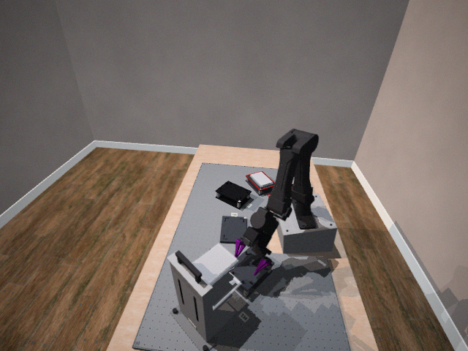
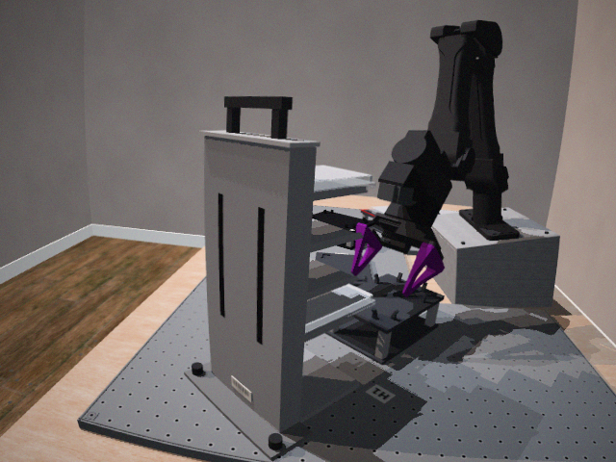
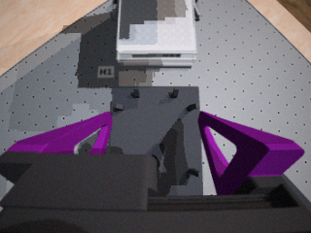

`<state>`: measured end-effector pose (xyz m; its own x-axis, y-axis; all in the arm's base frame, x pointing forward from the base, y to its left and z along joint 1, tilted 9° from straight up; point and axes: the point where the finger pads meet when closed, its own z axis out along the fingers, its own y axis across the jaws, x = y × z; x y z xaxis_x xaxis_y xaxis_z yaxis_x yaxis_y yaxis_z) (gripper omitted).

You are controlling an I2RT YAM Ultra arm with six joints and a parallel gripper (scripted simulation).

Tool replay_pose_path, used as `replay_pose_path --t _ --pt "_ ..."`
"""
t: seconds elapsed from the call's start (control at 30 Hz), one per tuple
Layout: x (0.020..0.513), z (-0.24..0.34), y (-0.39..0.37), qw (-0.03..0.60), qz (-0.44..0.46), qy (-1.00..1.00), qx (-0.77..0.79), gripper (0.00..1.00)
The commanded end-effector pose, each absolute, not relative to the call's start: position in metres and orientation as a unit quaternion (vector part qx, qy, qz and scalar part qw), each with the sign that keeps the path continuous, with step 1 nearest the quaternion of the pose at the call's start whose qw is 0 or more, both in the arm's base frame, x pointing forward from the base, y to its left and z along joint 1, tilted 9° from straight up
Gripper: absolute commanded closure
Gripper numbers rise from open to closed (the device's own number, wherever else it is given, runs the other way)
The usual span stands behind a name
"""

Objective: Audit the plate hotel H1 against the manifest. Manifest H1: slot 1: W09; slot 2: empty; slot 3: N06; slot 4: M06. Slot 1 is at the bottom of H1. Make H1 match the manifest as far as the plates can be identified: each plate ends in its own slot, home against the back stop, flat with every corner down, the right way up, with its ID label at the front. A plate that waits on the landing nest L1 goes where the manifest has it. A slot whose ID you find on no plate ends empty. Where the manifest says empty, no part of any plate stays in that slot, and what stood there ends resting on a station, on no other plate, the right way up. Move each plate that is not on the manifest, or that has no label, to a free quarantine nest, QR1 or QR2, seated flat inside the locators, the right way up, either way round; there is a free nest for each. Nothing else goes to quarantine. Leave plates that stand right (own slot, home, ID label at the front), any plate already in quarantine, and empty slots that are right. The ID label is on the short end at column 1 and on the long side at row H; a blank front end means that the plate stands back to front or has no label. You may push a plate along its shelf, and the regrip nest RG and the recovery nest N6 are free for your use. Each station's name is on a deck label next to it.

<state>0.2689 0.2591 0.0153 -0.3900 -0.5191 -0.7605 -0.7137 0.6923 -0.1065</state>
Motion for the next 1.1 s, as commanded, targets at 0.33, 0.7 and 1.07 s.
replay_pose_path --t 0.33,0.7,1.07 --pt "0.262 0.026 0.252 0.425 0.127 0.816 -0.370 0.00" --pt "0.259 0.023 0.248 0.425 0.127 0.816 -0.370 1.00" --pt "0.259 0.022 0.248 0.425 0.127 0.816 -0.370 1.00"
